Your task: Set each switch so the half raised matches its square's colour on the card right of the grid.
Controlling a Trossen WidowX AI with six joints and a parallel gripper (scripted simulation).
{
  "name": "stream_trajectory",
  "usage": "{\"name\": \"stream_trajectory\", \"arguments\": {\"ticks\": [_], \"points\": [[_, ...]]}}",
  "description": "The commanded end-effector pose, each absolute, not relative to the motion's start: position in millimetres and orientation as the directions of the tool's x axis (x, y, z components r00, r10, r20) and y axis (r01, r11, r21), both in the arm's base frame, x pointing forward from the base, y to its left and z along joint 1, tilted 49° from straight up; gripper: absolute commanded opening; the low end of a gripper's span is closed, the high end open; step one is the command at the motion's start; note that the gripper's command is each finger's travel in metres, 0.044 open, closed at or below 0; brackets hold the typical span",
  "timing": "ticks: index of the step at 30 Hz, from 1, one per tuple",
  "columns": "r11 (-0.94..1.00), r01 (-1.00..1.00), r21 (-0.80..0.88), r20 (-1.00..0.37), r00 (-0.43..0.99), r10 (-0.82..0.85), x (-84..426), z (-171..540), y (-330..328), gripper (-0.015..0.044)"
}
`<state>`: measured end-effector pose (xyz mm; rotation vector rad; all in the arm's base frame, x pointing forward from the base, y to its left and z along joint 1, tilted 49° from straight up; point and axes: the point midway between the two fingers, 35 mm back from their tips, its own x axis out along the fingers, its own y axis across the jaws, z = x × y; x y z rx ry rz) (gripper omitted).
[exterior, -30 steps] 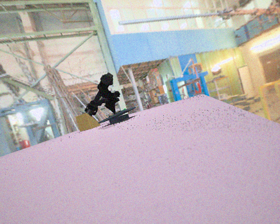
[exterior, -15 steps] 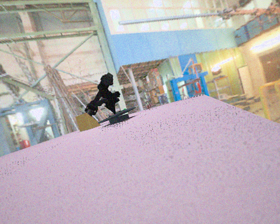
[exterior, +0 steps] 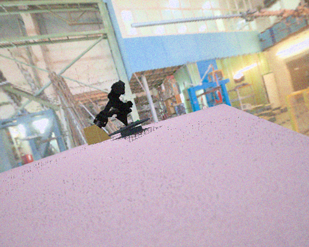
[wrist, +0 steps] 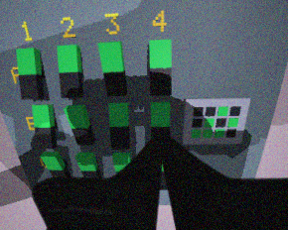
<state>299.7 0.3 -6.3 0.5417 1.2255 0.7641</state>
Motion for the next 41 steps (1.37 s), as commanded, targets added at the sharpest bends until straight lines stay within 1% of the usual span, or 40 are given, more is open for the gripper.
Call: {"name": "stream_trajectory", "arguments": {"ticks": [1,11,15,17,20,25,41], "points": [[0.640,-0.222,0.736,-0.623,0.148,0.768,300,-7,2,0.0000],[0.642,-0.225,0.733,-0.626,0.147,0.766,300,-6,-1,0.0000],[0.643,-0.221,0.733,-0.633,0.127,0.764,295,26,-40,0.0000],[0.641,-0.221,0.735,-0.631,0.122,0.766,293,33,-48,0.0000],[0.641,-0.221,0.735,-0.632,0.122,0.766,293,36,-47,0.0000],[0.640,-0.220,0.736,-0.630,0.121,0.767,291,73,-24,0.0000],[0.640,-0.220,0.736,-0.630,0.121,0.767,291,73,-24,0.0000]]}}
